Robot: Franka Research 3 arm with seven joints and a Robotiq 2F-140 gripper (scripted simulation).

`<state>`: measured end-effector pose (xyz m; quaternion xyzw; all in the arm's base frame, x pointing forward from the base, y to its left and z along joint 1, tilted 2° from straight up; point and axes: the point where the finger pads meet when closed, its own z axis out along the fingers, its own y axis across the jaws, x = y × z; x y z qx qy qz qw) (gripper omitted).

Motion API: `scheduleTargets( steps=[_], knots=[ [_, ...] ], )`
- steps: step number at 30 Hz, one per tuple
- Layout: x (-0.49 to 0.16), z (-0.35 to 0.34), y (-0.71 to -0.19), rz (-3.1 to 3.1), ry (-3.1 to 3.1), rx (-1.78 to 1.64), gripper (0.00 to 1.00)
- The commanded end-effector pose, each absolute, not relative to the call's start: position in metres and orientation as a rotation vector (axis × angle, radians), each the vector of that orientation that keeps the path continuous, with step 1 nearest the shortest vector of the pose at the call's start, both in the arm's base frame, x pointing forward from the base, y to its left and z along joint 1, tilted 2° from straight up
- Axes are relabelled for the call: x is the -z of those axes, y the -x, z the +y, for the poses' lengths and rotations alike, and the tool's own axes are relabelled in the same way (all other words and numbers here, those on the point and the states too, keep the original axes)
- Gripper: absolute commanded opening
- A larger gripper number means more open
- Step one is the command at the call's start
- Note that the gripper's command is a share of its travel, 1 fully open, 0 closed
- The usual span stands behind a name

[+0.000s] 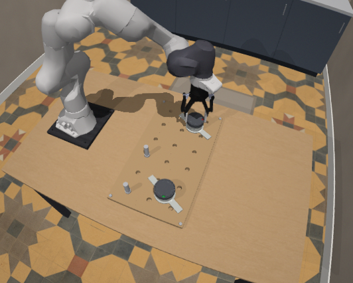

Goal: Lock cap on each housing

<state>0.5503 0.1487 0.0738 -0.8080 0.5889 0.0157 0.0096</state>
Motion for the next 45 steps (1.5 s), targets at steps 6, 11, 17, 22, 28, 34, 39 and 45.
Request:
scheduleTargets(
  steps=[6,11,17,22,28,34,39,45],
  knots=[
    [-0.073,0.149,-0.551,1.919,2.468,-0.046,0.1],
    [-0.073,0.149,-0.555,1.919,2.468,-0.046,0.1],
    [-0.073,0.149,-0.56,1.919,2.468,-0.046,0.1],
    [-0.073,0.148,-0.562,1.919,2.468,-0.046,0.1],
    [-0.073,0.148,-0.563,1.919,2.468,-0.046,0.1],
    [-0.073,0.148,-0.563,1.919,2.468,-0.046,0.1],
    [-0.073,0.148,-0.563,1.919,2.468,-0.046,0.1],
    [-0.073,0.148,-0.563,1.919,2.468,-0.046,0.1]
  ],
)
